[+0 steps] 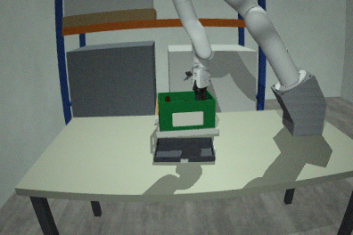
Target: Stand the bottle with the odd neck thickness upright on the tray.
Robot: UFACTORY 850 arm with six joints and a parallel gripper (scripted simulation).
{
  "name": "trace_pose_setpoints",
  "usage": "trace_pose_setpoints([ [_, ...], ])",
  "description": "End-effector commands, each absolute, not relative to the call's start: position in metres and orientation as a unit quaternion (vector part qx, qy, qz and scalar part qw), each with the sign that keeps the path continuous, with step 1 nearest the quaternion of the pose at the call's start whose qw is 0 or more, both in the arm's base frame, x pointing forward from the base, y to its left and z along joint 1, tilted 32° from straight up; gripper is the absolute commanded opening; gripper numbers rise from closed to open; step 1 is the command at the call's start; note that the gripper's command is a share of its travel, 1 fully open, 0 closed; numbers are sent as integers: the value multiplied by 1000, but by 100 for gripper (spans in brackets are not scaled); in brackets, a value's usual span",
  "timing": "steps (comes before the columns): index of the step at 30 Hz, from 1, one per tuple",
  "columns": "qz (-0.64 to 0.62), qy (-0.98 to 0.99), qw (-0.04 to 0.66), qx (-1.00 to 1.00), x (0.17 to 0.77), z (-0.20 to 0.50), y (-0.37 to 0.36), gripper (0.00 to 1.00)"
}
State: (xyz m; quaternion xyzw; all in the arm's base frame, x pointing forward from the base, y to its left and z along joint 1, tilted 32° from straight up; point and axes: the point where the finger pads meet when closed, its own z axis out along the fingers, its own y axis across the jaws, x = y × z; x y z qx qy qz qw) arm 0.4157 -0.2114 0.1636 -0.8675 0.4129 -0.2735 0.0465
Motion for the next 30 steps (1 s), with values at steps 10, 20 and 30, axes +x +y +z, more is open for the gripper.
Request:
trace_pose_setpoints([
  [10,-274,413,46,-867,416,164,-212,0],
  [20,-274,413,46,-867,416,164,-212,65],
  [30,-274,413,46,-867,416,164,-212,65],
])
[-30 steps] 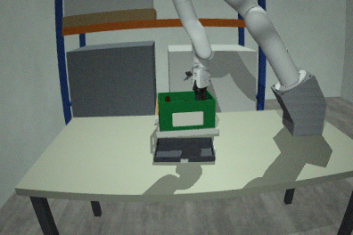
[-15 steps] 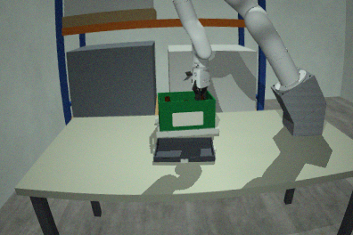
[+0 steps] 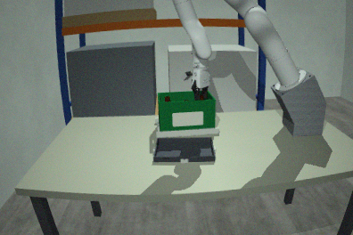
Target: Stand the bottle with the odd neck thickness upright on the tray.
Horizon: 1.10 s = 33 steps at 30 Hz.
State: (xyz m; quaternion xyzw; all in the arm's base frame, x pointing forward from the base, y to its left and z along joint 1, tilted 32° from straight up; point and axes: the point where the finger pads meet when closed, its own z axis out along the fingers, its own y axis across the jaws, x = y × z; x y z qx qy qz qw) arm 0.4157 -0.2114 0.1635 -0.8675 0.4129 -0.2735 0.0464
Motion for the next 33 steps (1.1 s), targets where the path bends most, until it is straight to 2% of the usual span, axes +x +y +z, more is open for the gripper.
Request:
trace_pose_setpoints([
  [1,-274,413,46,-867,416,164,-212,65],
  [21,-274,413,46,-867,415,165,-211,65],
  [33,-274,413,46,-867,401,188,-207,65],
])
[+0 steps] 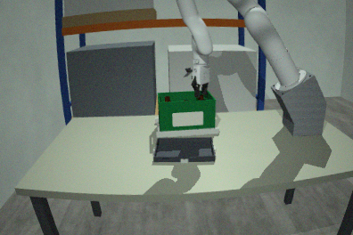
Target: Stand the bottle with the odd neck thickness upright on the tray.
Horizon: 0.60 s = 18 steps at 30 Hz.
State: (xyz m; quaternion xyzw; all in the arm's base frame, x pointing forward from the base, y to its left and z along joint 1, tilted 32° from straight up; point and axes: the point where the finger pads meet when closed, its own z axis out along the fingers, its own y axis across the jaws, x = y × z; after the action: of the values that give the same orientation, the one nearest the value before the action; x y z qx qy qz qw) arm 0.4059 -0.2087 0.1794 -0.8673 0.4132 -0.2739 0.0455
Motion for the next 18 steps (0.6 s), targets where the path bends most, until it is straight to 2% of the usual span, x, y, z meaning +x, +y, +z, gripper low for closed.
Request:
trace_pose_setpoints([
  [1,-274,413,46,-867,399,191,-207,65],
  [18,-274,413,46,-867,377,228,-201,65],
])
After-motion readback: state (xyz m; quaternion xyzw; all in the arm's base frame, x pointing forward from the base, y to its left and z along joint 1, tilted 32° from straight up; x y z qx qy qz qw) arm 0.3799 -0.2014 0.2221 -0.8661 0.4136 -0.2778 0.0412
